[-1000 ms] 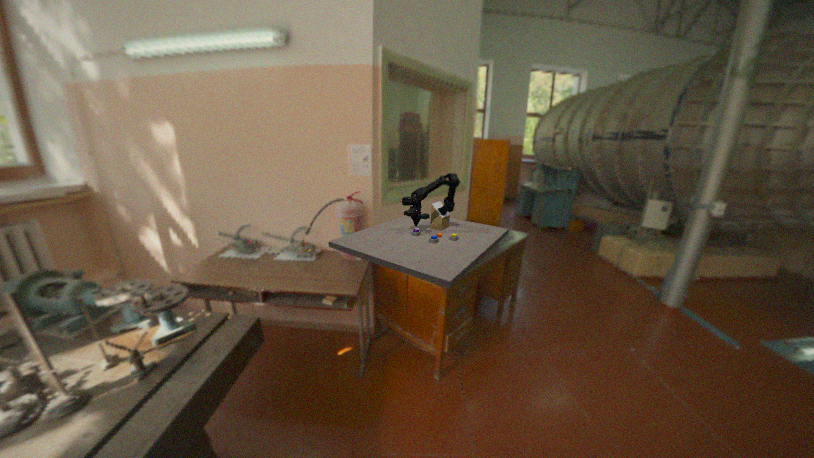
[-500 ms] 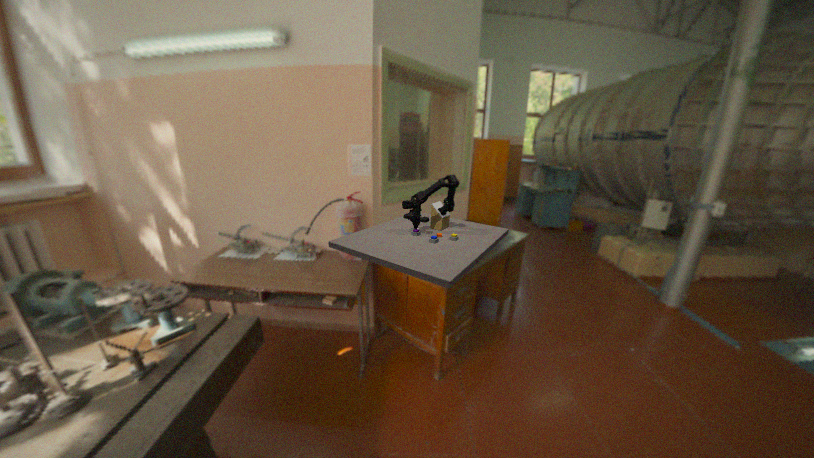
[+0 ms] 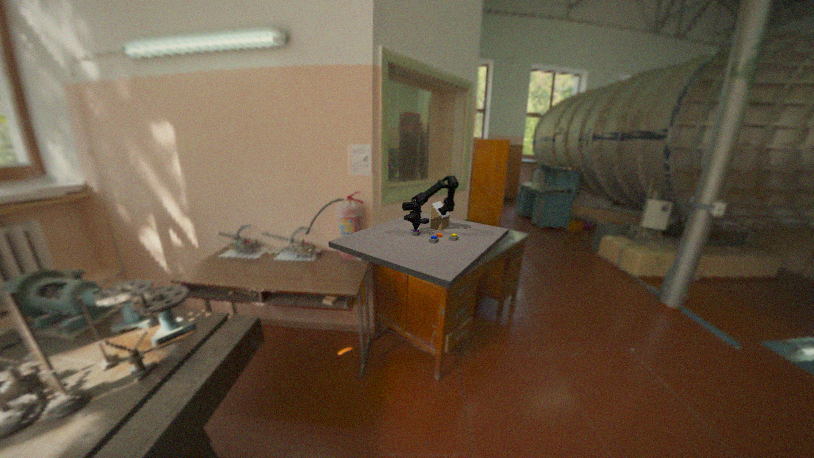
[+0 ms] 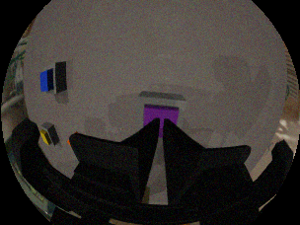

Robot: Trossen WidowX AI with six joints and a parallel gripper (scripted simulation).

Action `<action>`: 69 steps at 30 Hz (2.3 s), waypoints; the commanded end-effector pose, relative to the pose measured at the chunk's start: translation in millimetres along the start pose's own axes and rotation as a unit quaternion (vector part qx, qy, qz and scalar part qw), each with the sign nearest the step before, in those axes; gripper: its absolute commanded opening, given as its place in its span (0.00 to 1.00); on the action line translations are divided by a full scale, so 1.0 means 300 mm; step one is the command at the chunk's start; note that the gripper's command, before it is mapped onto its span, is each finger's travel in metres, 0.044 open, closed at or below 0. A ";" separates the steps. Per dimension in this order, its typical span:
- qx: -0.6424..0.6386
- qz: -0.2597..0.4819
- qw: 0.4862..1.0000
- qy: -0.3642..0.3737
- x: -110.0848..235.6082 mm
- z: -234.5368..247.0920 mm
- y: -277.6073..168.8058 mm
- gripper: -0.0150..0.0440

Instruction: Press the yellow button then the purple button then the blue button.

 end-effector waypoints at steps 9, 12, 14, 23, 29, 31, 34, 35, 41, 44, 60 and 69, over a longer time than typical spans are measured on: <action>-0.004 0.003 1.000 0.002 -0.007 0.002 -0.007 0.29; -0.004 0.003 1.000 0.002 -0.007 0.002 -0.007 0.29; -0.001 0.001 1.000 0.000 0.006 0.000 -0.001 0.29; -0.004 0.003 1.000 0.000 0.147 -0.001 -0.001 0.29; -0.004 0.003 1.000 -0.001 0.310 -0.001 -0.004 0.29; -0.004 0.003 1.000 -0.001 0.310 -0.001 -0.004 0.29; -0.001 0.004 1.000 -0.008 0.312 0.080 0.023 0.29; 0.001 0.004 1.000 -0.012 0.312 0.140 0.038 0.29; -0.002 0.001 1.000 -0.006 0.313 0.475 0.060 0.29; -0.003 0.003 1.000 0.003 0.311 0.604 0.038 0.29; -0.003 0.004 1.000 0.005 0.106 0.615 0.034 0.29; -0.003 0.004 1.000 0.005 0.076 0.616 0.035 0.29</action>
Point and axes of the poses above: the point midway between the two fingers, 35 mm back from their tips, its own x axis back along the fingers, its own z axis across the jaws, y = z × x, the point moved 3 cm from there along x, back along the fingers, and after that the axes turned 12 degrees about -x, right-handed, at the moved point
